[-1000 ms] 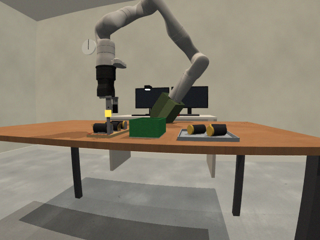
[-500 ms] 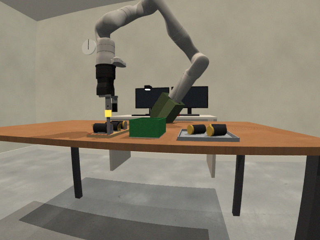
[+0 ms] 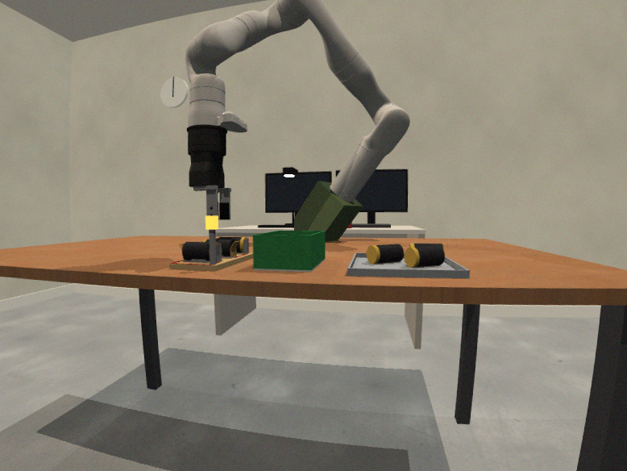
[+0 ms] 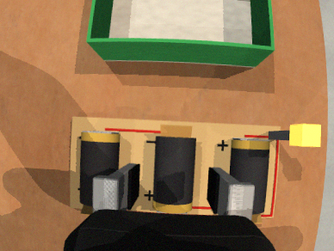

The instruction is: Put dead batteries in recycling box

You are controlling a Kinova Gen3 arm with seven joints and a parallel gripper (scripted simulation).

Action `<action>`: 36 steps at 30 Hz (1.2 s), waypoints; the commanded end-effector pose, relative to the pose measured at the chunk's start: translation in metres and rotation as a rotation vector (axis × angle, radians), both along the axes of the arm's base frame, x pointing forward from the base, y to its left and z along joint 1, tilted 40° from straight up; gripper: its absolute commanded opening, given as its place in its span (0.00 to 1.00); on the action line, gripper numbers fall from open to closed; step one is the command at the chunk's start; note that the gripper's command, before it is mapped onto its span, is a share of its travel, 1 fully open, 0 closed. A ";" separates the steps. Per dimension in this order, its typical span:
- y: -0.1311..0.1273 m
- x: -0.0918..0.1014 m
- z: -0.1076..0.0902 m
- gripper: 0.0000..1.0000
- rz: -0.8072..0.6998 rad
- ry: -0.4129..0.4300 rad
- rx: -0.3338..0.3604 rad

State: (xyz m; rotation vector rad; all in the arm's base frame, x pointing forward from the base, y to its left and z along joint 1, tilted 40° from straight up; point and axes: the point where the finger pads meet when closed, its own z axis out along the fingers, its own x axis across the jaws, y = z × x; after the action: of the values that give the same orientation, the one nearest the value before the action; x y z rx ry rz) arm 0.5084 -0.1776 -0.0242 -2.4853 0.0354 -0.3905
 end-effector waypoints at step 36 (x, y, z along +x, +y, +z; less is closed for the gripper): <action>-0.028 -0.074 0.028 0.90 -0.002 -0.001 -0.002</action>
State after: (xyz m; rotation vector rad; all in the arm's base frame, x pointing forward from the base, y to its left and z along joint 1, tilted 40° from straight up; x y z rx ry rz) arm 0.4447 -0.2006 0.0037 -2.4850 0.0206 -0.3894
